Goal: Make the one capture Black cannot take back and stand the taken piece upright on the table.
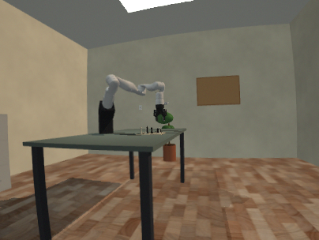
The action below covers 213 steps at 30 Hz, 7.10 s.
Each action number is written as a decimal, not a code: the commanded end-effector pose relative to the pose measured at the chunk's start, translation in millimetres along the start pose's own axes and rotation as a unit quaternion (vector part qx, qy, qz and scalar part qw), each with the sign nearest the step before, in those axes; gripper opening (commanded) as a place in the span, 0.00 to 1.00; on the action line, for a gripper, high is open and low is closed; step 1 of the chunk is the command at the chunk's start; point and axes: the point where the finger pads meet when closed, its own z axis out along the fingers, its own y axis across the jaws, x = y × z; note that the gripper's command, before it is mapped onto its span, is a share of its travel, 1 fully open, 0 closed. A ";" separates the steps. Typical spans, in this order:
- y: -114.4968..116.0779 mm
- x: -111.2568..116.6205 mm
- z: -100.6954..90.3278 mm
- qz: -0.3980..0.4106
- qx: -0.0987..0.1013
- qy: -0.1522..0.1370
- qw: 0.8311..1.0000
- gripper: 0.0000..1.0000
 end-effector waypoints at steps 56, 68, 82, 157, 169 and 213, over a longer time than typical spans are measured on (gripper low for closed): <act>0.1 0.2 2.0 0.029 0.000 0.000 1.000 0.34; 0.1 0.4 8.7 0.029 0.000 0.000 1.000 0.34; -0.1 1.0 28.7 0.029 0.000 0.000 1.000 0.34; -0.1 1.9 53.4 0.029 0.000 0.000 1.000 0.34; 0.1 2.3 53.4 0.029 0.000 0.000 1.000 0.34; 0.1 2.3 61.9 0.029 0.000 0.000 1.000 0.34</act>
